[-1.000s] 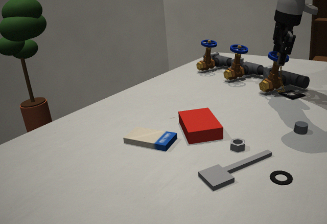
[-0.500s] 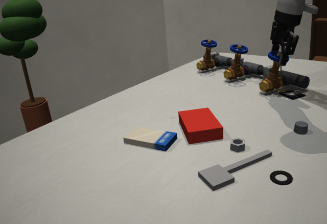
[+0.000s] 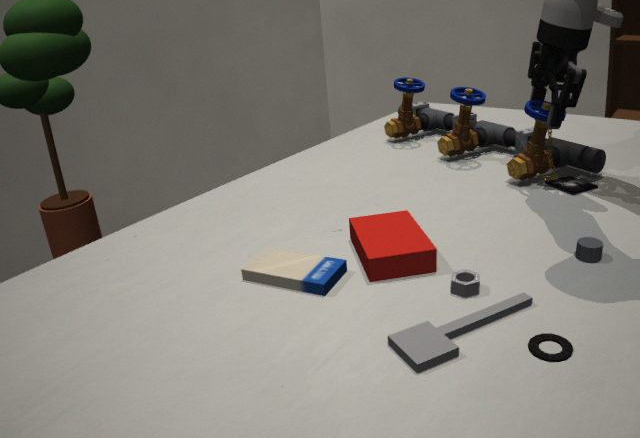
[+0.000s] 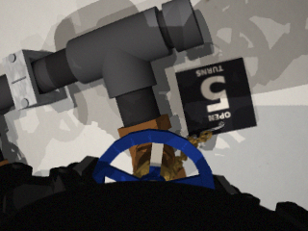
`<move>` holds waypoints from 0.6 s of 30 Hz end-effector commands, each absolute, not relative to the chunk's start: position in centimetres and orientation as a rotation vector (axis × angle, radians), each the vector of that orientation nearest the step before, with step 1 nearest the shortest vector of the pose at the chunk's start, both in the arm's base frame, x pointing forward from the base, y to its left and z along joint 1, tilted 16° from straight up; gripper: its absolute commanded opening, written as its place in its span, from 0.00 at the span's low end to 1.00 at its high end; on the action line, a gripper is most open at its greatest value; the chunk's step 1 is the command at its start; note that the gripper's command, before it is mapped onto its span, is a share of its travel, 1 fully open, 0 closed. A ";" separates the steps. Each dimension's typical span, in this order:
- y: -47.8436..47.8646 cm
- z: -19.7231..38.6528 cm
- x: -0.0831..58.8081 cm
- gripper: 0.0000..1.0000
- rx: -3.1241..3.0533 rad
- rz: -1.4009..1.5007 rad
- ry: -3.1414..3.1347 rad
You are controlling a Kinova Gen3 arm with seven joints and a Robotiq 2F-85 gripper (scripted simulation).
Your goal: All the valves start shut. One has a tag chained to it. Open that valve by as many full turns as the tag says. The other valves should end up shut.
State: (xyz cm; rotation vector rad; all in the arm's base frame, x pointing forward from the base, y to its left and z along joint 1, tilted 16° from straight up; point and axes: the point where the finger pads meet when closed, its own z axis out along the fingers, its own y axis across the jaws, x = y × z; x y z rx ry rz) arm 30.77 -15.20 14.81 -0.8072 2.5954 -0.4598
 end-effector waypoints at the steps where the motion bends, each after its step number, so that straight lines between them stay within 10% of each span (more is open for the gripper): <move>1: -15.2 14.8 30.8 0.71 -0.806 -0.469 2.593; 2: -15.2 14.8 30.8 1.00 -0.806 -0.469 2.593; 18: -15.2 14.8 30.8 1.00 -0.806 -0.469 2.593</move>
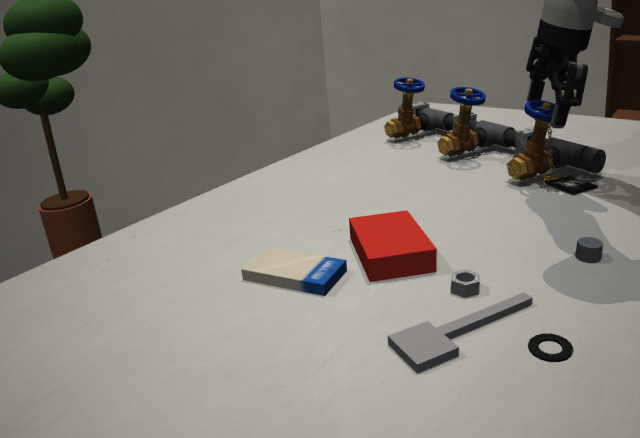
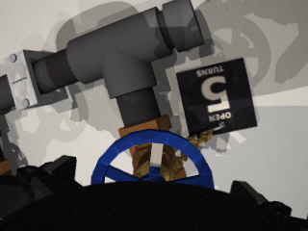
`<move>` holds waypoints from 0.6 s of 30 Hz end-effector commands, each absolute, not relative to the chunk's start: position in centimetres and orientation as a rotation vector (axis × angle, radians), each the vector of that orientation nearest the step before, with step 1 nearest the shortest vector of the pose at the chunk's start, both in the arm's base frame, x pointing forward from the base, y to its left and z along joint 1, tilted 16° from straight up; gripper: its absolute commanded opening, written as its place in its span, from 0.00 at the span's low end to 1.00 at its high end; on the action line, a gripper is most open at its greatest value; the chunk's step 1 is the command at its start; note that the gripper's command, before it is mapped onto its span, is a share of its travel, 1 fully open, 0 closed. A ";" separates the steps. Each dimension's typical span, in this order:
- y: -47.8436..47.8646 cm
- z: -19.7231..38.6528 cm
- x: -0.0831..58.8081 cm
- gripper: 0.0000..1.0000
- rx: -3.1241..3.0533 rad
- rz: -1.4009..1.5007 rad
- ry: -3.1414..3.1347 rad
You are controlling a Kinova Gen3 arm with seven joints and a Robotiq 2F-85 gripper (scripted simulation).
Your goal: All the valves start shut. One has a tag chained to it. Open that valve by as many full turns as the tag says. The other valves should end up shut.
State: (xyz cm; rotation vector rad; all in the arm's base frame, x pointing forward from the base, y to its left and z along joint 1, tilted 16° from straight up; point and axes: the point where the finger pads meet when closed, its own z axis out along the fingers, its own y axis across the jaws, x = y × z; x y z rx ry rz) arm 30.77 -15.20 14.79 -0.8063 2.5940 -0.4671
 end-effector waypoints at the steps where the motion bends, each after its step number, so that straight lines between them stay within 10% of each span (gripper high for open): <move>1: -15.2 14.8 30.8 1.00 -0.806 -0.469 2.593; 18: -15.2 14.8 30.8 1.00 -0.794 -0.466 2.595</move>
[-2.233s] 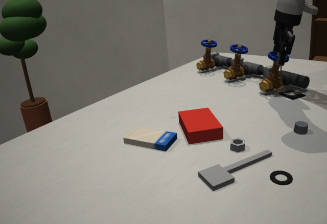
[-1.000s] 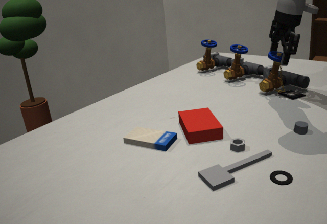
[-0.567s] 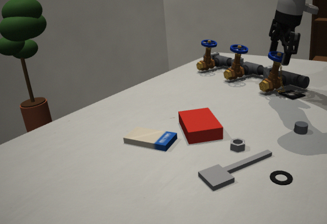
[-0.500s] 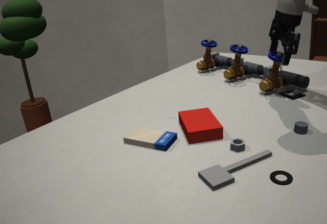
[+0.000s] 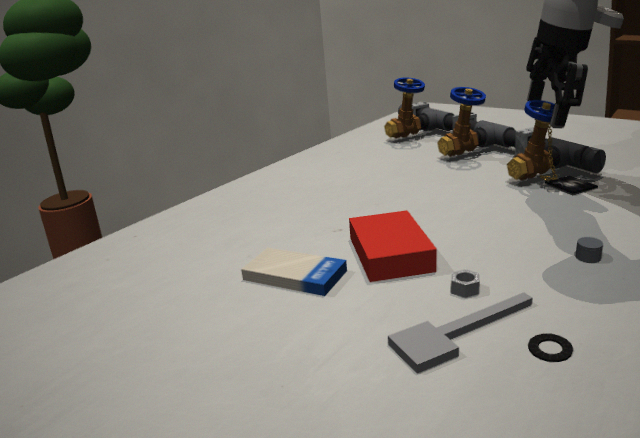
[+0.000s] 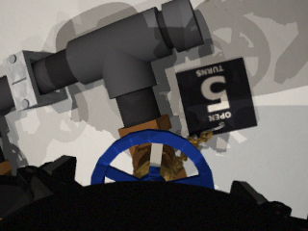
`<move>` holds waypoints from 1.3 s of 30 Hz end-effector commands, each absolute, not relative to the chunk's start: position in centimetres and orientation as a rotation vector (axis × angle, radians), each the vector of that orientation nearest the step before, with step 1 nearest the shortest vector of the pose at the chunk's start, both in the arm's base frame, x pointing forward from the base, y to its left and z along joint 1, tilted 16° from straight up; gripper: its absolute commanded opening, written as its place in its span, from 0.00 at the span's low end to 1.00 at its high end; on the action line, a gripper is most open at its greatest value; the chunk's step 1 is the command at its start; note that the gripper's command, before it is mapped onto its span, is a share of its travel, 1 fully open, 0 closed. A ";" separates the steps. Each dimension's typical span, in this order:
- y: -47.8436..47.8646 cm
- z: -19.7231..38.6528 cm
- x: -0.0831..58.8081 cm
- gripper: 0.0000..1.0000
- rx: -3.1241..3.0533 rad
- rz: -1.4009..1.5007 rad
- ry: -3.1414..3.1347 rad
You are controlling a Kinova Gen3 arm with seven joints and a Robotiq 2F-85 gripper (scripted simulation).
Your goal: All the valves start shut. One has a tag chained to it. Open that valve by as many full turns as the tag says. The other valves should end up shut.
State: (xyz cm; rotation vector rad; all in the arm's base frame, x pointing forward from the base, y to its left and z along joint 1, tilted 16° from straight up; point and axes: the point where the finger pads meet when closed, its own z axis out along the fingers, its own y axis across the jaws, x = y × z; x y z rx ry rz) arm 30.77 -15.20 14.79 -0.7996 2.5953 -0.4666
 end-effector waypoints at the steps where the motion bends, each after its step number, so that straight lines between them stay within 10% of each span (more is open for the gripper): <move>1: -15.2 14.8 30.8 1.00 -0.790 -0.465 2.596; 39: -15.2 14.8 30.8 1.00 -0.091 -0.304 2.660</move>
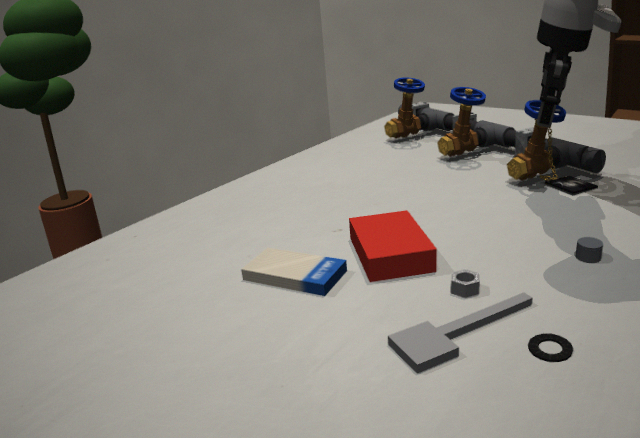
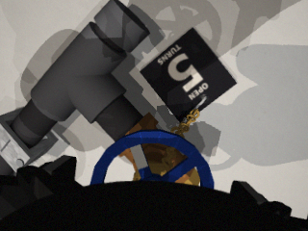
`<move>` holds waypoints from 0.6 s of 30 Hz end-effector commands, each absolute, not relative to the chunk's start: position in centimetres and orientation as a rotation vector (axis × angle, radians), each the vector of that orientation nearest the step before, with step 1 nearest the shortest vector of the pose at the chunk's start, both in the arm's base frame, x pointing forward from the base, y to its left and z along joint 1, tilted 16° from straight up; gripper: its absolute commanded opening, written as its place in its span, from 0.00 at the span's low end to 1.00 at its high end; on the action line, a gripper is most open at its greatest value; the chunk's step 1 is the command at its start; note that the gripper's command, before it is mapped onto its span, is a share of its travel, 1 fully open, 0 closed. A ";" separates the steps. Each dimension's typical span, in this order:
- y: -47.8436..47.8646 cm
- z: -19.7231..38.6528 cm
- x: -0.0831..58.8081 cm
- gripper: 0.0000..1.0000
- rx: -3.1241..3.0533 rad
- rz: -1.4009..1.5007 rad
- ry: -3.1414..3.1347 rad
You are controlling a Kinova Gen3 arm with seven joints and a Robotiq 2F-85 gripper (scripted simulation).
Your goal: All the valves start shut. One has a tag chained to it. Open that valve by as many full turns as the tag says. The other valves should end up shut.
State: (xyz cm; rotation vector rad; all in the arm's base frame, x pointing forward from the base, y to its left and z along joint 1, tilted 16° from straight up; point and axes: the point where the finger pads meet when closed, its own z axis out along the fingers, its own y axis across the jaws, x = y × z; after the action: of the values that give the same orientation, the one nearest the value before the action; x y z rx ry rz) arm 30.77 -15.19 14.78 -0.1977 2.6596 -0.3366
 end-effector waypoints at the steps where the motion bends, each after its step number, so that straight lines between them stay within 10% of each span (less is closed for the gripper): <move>1: -15.2 14.8 30.8 1.00 -0.053 -0.295 2.659; 18: -15.2 14.8 30.8 1.00 0.605 -0.126 2.563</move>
State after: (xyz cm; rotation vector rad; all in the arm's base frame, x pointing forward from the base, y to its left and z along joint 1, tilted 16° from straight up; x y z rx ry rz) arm 30.77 -15.19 14.78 0.4559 2.5944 -0.1802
